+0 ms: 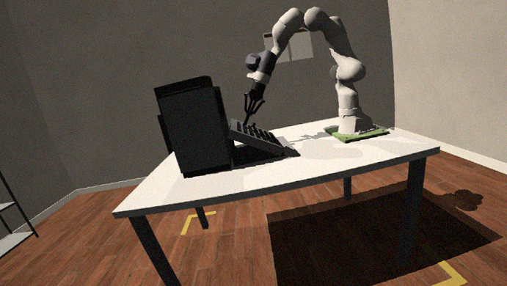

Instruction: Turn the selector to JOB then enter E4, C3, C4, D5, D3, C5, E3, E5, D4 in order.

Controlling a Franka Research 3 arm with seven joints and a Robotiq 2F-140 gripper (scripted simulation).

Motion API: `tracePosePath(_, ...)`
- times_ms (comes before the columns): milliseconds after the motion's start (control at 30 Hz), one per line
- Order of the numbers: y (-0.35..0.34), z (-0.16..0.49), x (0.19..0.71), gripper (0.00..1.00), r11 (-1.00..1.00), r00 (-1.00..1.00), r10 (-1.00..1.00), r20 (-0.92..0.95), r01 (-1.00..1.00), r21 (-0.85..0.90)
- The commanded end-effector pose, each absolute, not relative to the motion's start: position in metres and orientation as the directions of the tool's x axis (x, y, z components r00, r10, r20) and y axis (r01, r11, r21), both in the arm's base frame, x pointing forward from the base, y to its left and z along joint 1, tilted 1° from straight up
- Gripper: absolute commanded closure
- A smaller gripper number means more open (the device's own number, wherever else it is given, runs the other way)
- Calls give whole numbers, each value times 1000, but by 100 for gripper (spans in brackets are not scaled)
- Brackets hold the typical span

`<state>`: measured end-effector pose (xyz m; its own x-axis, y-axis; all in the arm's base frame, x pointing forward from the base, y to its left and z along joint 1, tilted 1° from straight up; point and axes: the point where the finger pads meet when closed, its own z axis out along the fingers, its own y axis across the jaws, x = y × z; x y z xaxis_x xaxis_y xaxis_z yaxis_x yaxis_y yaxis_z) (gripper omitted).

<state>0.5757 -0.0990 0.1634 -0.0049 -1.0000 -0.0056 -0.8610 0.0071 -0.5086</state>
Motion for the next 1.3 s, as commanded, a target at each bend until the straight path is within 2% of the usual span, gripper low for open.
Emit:
tracePosePath(0,-100,162,578,90,1,-1,-1000,-1,-859,-513)
tracePosePath(1267,-100,158,581,90,1,-1,-1000,-1,-859,-513)
